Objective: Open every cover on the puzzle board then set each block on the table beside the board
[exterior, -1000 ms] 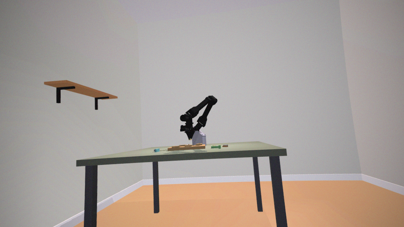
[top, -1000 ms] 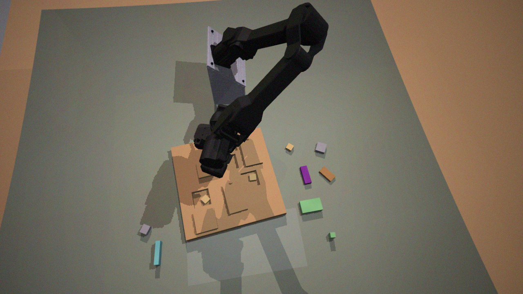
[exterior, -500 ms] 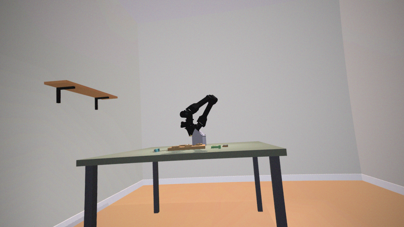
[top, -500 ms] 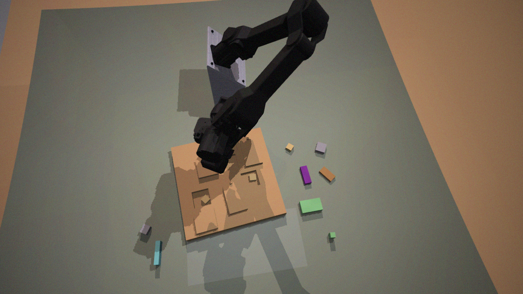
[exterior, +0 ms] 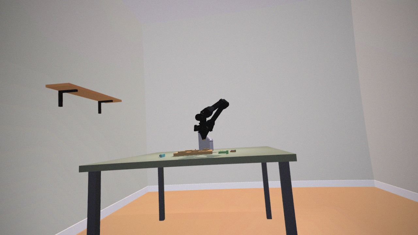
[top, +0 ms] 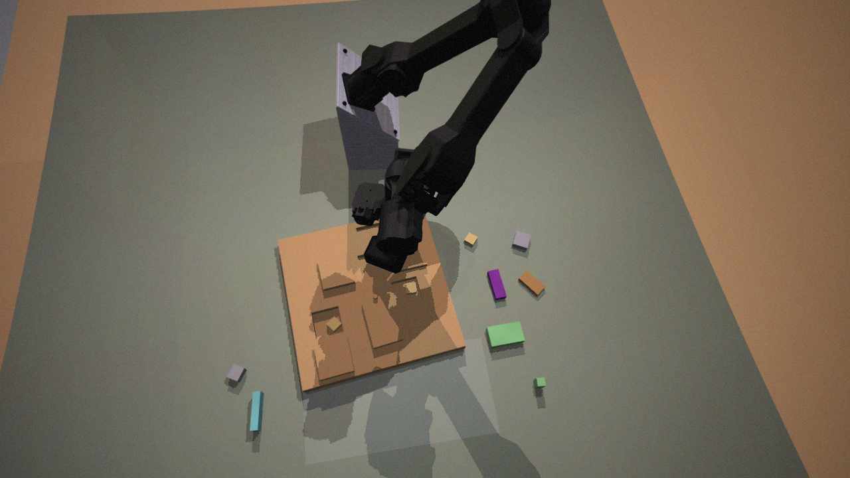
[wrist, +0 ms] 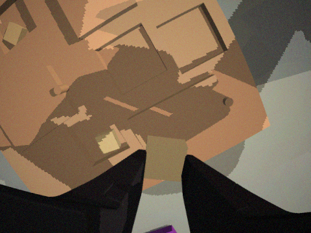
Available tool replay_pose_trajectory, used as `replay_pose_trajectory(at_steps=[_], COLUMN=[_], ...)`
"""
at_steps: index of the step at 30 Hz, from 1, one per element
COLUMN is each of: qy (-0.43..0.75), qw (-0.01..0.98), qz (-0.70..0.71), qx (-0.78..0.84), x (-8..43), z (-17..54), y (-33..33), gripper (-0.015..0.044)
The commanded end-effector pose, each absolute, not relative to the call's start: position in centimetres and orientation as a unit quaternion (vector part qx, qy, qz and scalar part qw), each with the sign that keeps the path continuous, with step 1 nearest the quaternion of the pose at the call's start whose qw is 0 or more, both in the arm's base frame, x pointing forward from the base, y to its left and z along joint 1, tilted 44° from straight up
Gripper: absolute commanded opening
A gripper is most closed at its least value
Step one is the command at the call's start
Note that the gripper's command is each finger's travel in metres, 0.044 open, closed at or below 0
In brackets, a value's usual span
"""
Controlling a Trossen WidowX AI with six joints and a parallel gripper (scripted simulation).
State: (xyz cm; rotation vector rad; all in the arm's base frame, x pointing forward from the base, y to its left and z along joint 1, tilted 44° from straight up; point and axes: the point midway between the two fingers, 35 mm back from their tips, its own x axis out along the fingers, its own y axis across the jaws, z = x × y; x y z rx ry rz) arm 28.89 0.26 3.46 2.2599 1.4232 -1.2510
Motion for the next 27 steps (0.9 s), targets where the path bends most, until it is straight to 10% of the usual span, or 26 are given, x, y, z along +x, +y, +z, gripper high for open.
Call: replay_pose_trajectory(at_steps=[1,27], qy=[0.479,0.48], qw=[0.095,0.092], qz=[-0.428,-0.423], qx=[0.76,0.763], x=[28.4,24.1], z=[4.3,10.0], y=[1.5,8.8], gripper=[0.008,0.008])
